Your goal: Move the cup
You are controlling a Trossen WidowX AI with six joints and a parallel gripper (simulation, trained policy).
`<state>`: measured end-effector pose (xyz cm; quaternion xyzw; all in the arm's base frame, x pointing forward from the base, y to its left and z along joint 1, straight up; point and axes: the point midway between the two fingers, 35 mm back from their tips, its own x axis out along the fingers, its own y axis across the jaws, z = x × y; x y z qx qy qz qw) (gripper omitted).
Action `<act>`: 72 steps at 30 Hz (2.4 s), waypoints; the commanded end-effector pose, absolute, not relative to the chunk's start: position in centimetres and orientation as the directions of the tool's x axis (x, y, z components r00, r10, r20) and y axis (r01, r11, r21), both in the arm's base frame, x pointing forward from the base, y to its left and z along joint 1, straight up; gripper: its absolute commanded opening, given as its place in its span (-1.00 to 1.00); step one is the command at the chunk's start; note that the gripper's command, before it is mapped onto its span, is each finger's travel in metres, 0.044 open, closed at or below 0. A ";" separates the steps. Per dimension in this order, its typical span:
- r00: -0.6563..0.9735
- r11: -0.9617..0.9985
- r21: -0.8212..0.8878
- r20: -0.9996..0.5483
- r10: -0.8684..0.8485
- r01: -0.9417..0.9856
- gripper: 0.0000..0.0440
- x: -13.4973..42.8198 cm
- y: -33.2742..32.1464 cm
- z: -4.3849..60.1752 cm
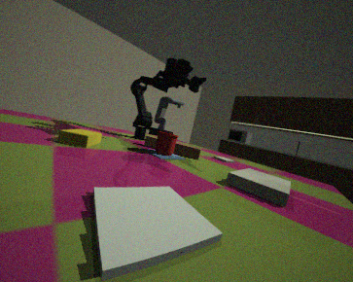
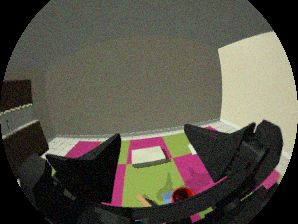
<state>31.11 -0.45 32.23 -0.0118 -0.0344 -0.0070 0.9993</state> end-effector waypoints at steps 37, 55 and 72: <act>0.916 0.995 0.104 -0.397 0.048 -0.007 -0.49 34.7 3.1 27.8; 0.767 0.992 0.123 -0.639 0.049 0.040 -0.60 35.5 4.4 25.2; 0.565 0.996 0.057 -0.825 0.009 0.068 -0.50 35.5 4.2 22.4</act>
